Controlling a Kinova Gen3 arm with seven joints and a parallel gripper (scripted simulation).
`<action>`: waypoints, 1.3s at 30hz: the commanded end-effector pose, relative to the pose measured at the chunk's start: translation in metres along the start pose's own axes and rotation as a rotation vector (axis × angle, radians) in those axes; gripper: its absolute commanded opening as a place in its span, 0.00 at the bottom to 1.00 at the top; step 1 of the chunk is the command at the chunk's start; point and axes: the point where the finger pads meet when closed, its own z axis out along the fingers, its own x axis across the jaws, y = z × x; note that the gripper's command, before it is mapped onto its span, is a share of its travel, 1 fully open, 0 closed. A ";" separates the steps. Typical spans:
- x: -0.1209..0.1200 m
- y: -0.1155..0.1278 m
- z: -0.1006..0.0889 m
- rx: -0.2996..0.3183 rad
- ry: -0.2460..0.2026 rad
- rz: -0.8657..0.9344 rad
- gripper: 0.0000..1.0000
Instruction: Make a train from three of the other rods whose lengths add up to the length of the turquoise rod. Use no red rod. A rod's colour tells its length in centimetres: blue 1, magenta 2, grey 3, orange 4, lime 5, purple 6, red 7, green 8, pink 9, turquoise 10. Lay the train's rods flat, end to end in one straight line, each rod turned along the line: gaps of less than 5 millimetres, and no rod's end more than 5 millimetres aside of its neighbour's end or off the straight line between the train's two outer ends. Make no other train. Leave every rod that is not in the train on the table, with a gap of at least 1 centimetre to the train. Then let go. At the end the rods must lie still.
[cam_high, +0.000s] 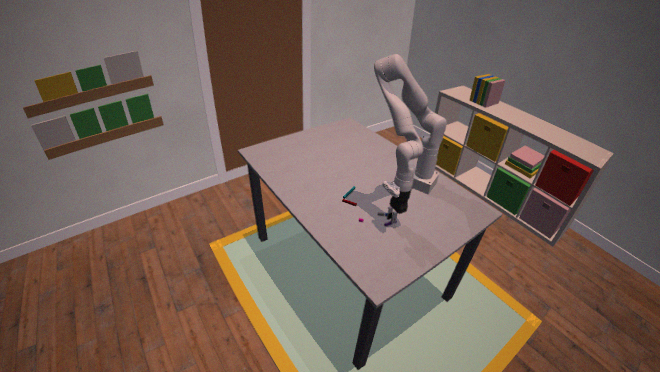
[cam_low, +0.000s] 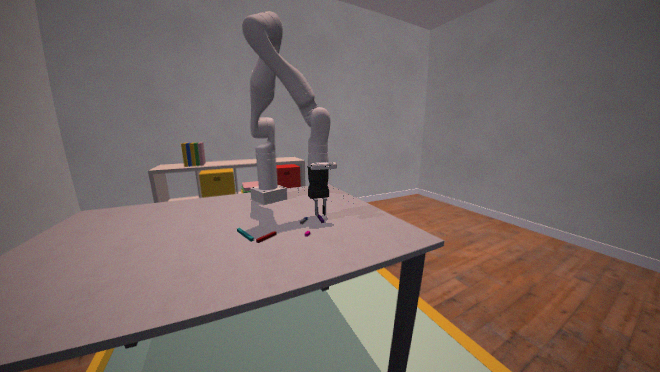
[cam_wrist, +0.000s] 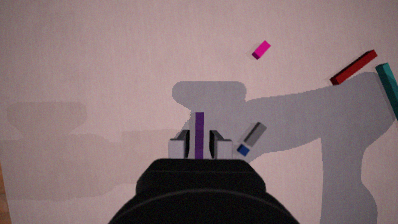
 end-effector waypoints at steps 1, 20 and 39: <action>-0.001 0.001 0.001 0.000 -0.004 0.000 0.54; -0.001 0.001 0.001 0.000 -0.004 0.000 0.54; -0.001 0.001 0.014 0.000 -0.004 0.000 0.54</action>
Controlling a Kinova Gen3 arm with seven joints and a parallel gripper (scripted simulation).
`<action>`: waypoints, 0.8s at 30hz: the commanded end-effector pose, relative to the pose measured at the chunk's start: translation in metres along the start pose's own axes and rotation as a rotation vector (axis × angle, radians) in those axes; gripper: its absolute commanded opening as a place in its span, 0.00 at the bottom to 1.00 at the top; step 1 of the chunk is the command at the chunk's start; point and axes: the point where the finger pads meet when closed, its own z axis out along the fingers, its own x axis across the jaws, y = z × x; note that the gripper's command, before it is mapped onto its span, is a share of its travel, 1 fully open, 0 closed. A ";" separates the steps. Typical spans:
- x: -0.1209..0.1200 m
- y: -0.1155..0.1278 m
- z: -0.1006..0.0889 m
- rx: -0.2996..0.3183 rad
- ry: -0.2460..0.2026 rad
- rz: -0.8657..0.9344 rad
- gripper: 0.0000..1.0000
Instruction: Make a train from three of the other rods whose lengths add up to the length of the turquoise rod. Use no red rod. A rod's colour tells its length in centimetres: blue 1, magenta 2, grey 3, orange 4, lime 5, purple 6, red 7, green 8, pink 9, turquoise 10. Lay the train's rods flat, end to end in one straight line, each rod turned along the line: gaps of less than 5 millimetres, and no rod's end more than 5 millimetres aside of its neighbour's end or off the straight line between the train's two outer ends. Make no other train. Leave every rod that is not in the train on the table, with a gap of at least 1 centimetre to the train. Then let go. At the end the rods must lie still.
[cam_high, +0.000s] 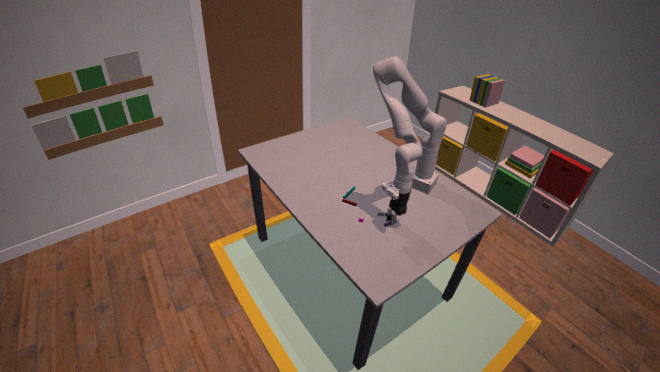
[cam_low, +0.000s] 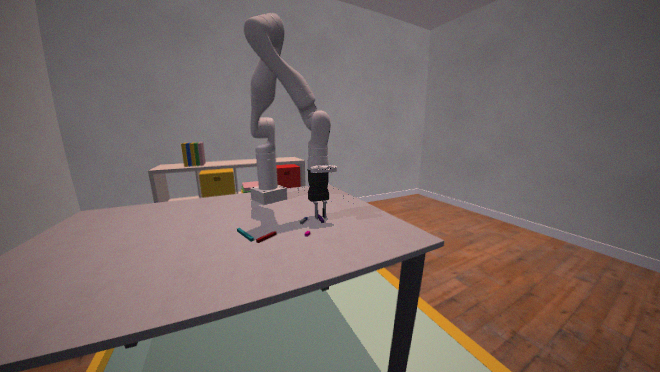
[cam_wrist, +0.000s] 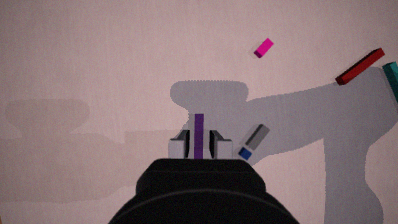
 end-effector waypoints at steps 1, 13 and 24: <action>-0.002 0.003 0.005 -0.003 -0.004 -0.001 0.54; -0.002 0.002 0.007 -0.003 -0.004 -0.001 0.54; -0.002 0.002 0.007 -0.003 -0.004 -0.001 0.54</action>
